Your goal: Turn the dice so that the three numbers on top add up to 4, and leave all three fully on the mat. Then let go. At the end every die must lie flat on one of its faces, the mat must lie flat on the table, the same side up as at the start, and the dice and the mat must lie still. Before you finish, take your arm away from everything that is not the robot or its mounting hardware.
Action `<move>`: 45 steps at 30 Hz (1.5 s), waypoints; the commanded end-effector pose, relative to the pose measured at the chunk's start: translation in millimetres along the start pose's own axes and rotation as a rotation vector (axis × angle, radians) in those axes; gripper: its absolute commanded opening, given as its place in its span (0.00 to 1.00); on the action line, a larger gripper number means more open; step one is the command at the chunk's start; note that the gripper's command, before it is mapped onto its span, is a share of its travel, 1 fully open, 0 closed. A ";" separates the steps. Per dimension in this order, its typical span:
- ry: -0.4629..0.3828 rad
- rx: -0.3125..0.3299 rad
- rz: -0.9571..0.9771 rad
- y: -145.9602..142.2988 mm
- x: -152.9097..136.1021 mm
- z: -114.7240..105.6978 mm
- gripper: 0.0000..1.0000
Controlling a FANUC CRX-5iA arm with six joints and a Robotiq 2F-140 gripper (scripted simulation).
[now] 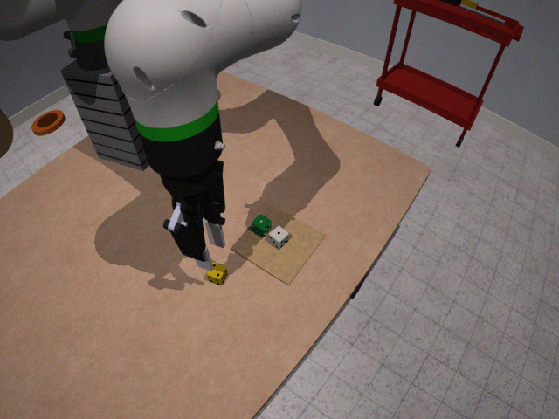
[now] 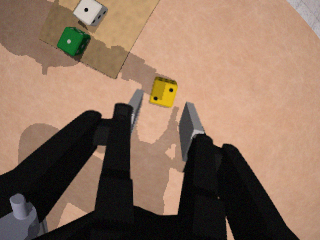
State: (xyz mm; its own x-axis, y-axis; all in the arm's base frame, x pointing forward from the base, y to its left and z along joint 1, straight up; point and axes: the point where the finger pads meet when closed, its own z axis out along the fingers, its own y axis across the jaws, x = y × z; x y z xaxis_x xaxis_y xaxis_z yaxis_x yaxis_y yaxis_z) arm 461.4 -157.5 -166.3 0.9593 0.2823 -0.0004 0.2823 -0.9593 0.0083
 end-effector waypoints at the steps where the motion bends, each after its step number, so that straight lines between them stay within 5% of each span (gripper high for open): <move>1: 0.000 0.000 0.000 0.2 0.2 2.6 0.28; 45: 0.000 0.000 0.000 0.4 0.5 43.5 0.28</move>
State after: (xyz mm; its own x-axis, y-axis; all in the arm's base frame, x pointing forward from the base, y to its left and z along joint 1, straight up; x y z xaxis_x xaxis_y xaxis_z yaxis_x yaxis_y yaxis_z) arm 462.0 -158.0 -209.8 0.9593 0.2823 -0.0003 0.2823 -0.9593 0.0082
